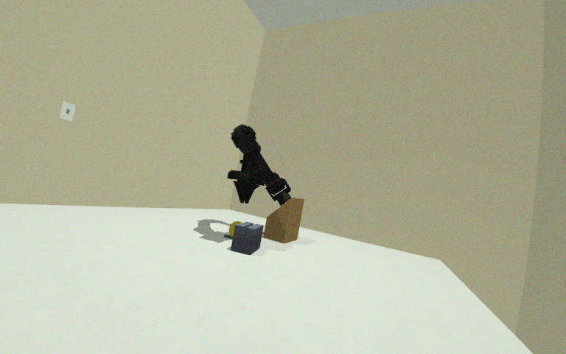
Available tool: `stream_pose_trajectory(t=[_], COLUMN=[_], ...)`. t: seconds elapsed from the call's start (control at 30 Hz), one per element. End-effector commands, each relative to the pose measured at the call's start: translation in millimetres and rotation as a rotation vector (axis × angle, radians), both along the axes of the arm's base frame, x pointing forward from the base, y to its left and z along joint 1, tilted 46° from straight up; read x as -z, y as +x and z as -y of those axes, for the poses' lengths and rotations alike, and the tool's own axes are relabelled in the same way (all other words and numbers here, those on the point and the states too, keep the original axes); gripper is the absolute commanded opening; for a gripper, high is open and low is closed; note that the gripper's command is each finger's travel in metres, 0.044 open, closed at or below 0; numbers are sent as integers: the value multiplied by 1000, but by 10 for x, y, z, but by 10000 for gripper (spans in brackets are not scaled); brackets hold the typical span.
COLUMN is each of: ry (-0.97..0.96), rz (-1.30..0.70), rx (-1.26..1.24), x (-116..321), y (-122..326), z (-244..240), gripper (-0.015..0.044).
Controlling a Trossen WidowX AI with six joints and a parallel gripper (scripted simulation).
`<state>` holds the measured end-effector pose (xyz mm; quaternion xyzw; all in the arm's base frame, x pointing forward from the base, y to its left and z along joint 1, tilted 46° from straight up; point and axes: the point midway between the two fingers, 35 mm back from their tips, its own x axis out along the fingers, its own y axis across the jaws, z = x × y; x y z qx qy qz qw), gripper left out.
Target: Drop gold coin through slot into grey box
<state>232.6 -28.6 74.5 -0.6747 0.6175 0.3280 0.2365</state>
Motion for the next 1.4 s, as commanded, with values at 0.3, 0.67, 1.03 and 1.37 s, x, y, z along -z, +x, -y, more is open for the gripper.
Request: stream_pose_trajectory(t=[0.3, 0.67, 1.03, 1.37], ry=[-48, -51, -48, -46], rz=[-53, -53, -52, -52], rx=[-37, -37, -37, -37], x=[78, 294, 385, 504], y=[-79, -71, -54, -40], z=[196, 438, 518, 632], gripper=[161, 161, 161, 161])
